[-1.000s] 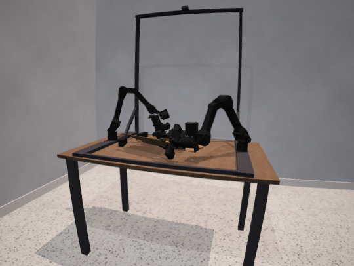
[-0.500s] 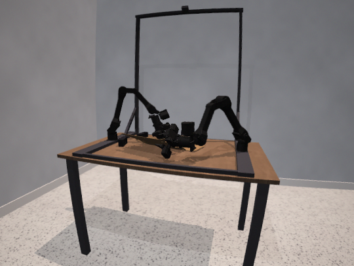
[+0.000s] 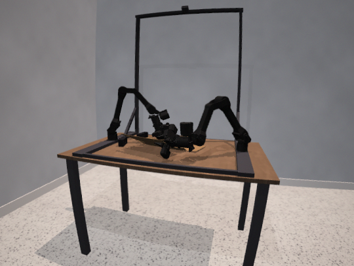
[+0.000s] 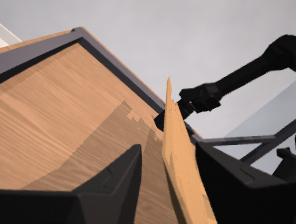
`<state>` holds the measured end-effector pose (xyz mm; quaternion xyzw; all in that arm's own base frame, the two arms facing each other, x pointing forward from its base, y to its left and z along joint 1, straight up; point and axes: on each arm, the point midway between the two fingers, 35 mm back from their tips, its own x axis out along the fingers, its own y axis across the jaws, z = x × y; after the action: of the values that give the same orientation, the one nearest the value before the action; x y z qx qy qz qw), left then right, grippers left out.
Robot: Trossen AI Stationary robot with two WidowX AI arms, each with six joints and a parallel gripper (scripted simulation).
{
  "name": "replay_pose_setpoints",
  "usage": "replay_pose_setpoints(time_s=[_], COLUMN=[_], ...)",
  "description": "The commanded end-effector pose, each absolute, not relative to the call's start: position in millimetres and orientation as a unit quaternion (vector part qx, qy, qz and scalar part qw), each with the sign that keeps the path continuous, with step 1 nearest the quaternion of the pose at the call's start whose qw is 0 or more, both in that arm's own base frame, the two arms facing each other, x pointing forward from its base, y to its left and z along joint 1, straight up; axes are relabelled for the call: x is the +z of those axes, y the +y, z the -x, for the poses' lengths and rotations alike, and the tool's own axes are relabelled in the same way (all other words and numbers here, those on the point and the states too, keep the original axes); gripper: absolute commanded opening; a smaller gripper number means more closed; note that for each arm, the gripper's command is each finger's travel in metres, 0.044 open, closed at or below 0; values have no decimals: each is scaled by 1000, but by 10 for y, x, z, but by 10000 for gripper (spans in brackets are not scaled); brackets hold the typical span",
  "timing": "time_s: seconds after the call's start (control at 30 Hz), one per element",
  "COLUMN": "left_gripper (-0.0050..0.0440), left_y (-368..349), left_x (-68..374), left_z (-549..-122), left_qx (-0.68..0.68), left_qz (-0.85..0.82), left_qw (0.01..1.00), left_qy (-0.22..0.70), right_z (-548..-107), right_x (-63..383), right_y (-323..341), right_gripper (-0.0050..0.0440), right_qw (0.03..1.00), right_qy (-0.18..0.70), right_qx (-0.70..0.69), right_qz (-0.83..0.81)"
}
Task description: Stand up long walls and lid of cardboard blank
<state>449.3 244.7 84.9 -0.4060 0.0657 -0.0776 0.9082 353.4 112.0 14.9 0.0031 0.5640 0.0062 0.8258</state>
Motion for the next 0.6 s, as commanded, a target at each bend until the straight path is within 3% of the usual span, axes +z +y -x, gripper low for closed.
replay_pose_setpoints(time_s=[0.0, 0.13, 0.57], left_gripper=[84, 0, 0], left_y=[2465, 2510, 2512], left_x=[956, 957, 955], left_z=[-4444, -4397, -4336], left_qx=[-74, -71, -69], left_qz=[392, 389, 387], left_qw=[915, 917, 918], left_qy=[55, 53, 52], right_z=[-3311, -3338, -3242], right_x=[-229, -208, -178], right_y=[925, 932, 1324], right_gripper=[196, 196, 196], right_qw=[789, 790, 784], right_qy=[614, 613, 620], right_qx=[-13, -4, 23], right_qz=[8, 6, 11])
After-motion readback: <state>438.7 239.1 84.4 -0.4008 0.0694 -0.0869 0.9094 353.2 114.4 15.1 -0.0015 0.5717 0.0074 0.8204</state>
